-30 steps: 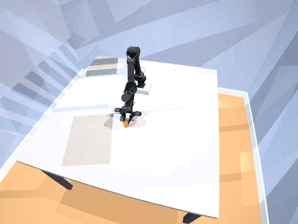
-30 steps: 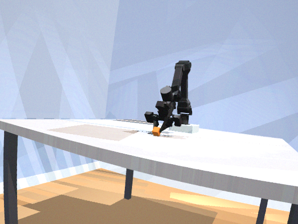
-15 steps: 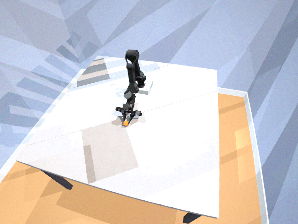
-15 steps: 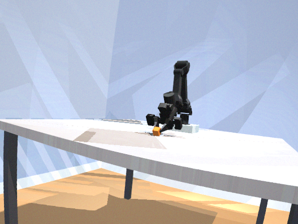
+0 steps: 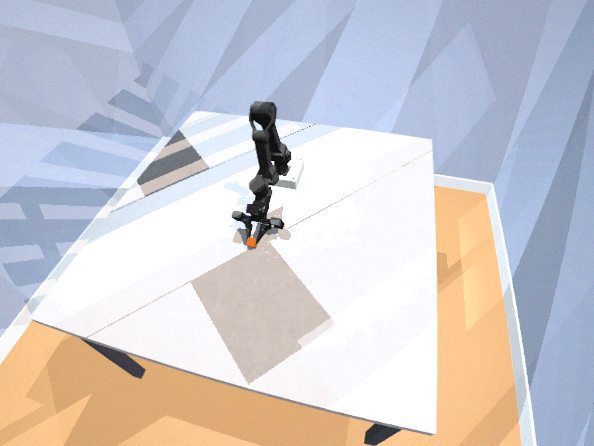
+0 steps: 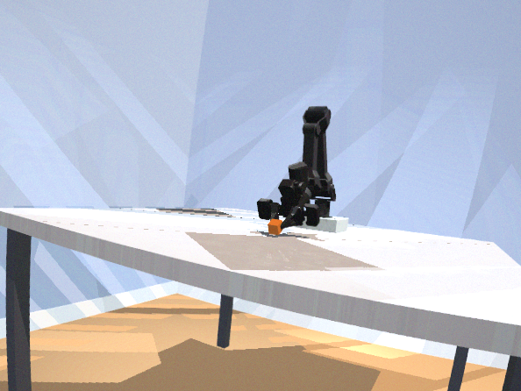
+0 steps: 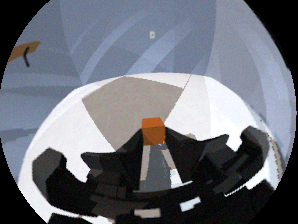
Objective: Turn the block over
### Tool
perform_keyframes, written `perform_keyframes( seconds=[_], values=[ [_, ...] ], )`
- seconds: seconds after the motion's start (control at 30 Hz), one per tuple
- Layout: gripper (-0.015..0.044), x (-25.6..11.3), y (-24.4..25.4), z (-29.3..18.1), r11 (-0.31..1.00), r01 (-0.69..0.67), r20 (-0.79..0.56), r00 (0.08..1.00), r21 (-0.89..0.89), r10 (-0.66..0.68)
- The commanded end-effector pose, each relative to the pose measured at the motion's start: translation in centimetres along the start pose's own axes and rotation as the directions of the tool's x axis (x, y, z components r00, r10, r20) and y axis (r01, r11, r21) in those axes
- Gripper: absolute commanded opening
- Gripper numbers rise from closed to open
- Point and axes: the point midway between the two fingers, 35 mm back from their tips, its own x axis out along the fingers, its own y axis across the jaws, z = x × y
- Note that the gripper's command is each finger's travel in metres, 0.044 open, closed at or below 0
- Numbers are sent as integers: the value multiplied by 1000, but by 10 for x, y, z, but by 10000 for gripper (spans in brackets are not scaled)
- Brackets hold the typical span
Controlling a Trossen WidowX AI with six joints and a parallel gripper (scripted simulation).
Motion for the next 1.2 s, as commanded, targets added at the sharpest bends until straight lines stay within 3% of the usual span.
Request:
perform_keyframes(
  seconds=[0.0, 0.13, 0.7, 1.17],
  values=[
    [0, -1, 1, -2, 1000, -5, -3, 1000, -6, 5],
    [0, -1, 1, -2, 1000, -5, -3, 1000, -6, 5],
    [440, -1, 1, -2, 1000, -5, -3, 1000, -6, 5],
    [440, -1, 1, -2, 1000, -5, -3, 1000, -6, 5]
  ],
)
